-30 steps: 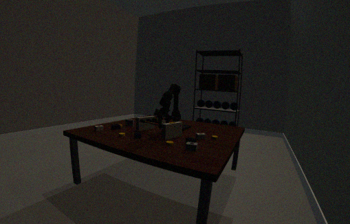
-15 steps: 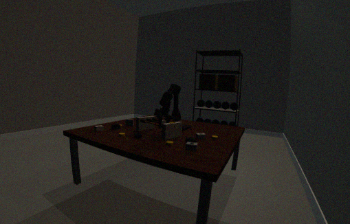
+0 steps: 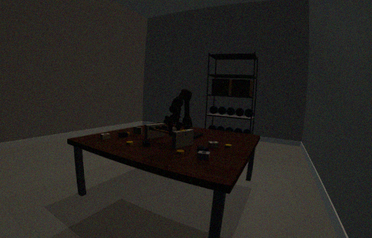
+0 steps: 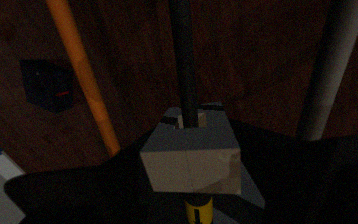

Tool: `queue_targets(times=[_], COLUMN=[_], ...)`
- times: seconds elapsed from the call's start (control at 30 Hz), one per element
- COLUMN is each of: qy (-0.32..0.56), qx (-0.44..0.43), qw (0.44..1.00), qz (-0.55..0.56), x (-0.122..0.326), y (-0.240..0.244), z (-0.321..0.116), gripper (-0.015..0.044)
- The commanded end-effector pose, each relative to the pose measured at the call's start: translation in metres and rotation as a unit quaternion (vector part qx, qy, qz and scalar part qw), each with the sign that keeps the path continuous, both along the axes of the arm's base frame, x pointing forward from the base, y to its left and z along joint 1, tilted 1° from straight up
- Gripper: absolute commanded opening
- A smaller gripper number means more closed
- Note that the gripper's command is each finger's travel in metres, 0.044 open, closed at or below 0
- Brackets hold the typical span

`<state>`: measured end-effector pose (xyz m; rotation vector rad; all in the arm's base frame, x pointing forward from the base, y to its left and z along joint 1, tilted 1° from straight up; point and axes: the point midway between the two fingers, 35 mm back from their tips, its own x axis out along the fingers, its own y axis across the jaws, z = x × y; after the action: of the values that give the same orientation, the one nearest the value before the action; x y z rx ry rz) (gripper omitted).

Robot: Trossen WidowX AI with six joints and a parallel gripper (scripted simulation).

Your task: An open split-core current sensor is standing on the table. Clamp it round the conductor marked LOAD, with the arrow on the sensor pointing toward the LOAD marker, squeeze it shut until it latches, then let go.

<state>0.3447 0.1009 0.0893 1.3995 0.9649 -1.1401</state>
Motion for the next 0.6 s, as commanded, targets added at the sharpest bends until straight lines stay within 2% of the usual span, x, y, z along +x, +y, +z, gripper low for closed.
queue_targets(times=[0.0,0.03,0.37,0.57], qy=[0.0,0.0,0.0,0.0], qx=[0.001,0.001,0.0,0.0], qw=[1.0,1.0,1.0,1.0], qz=[0.0,0.0,0.0,0.0], x=[0.0003,0.0003,0.0,0.0], y=[0.0004,0.0004,0.0,0.0], z=[-0.0027,-0.0041,-0.0006,-0.0006], gripper=[0.0,0.0,0.0263,0.027])
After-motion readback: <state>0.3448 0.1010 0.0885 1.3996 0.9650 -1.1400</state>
